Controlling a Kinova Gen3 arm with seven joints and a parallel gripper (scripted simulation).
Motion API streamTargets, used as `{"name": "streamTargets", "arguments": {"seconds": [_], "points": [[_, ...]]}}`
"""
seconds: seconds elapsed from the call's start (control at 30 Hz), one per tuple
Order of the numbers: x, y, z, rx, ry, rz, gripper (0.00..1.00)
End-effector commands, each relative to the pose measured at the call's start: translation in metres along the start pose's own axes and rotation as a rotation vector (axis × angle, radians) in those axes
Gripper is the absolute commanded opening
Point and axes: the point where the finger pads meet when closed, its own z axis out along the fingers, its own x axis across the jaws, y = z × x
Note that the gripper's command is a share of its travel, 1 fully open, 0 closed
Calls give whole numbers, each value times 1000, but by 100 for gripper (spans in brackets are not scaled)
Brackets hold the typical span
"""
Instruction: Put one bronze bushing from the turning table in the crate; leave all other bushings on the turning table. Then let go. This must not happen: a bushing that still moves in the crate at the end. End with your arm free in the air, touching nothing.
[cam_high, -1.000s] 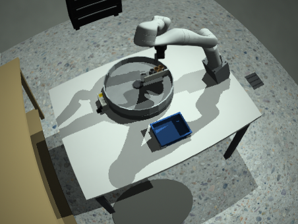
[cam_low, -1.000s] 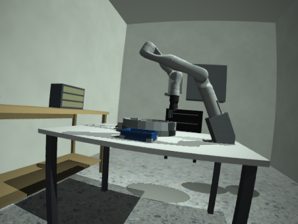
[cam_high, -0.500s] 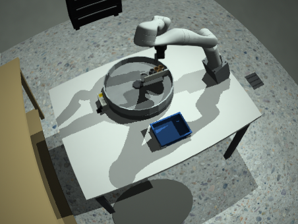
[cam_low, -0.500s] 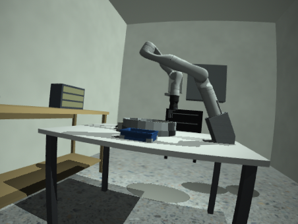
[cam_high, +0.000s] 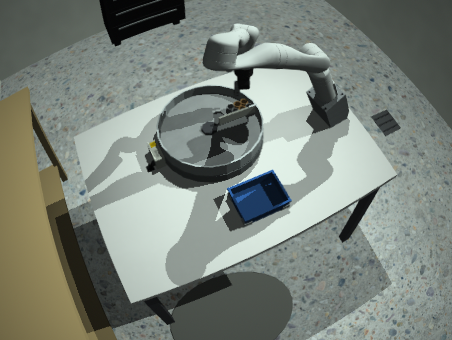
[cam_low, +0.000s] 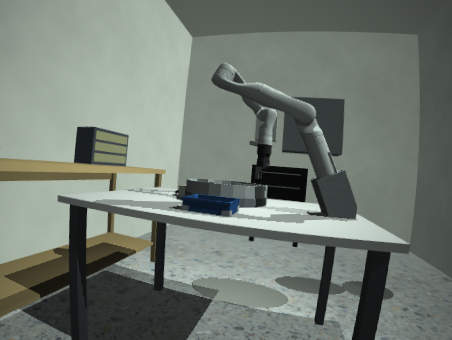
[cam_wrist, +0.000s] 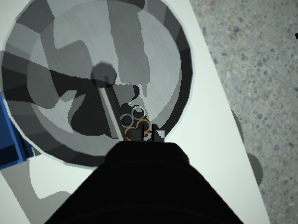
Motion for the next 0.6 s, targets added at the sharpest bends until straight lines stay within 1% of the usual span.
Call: {"name": "streamTargets", "arguments": {"seconds": [0.0, 0.03, 0.2, 0.57], "points": [[0, 0, 0, 1, 0, 0, 40], [0, 0, 0, 1, 0, 0, 40], [0, 0, 14, 1, 1, 0, 40], [0, 0, 14, 1, 1, 0, 40]]}}
